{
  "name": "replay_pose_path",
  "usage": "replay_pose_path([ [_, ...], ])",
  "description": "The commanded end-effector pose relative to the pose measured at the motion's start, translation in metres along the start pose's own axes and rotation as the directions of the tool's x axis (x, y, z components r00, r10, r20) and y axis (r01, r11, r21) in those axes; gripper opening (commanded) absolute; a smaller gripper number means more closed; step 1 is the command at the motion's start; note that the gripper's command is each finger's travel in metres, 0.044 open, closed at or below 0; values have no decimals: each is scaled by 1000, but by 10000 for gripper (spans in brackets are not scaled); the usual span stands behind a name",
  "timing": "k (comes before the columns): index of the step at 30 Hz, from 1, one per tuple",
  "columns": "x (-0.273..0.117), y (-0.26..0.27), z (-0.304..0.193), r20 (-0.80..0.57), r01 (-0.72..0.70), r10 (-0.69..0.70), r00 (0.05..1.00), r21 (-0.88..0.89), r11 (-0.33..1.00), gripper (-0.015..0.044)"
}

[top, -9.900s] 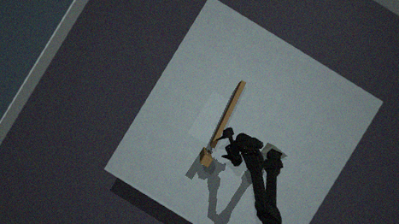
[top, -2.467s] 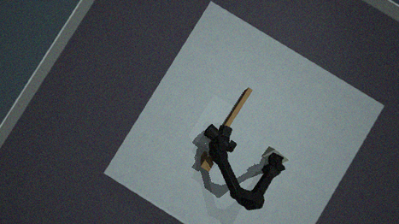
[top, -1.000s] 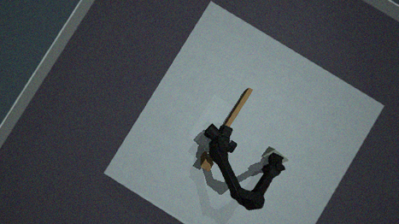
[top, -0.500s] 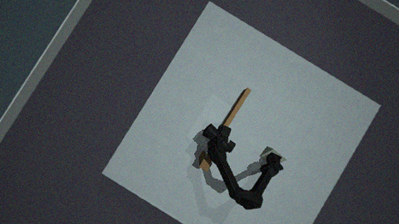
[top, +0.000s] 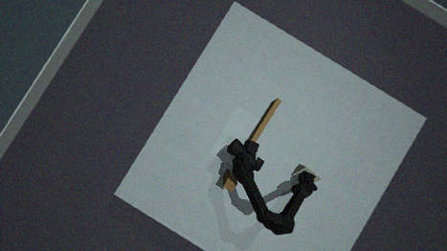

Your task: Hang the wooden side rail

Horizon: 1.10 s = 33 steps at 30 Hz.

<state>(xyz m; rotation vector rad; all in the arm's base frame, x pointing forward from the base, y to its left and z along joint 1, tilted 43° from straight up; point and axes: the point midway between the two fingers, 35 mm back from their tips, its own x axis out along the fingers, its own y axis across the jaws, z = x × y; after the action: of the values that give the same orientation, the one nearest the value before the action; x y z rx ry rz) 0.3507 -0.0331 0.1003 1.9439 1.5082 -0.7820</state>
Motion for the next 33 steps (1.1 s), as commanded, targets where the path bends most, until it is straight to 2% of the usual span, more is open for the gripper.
replay_pose_path([
  [1,-4,1,2,5,-7,7,1000,4,1000,0],
  [33,-10,1,2,6,-7,7,1000,4,1000,0],
])
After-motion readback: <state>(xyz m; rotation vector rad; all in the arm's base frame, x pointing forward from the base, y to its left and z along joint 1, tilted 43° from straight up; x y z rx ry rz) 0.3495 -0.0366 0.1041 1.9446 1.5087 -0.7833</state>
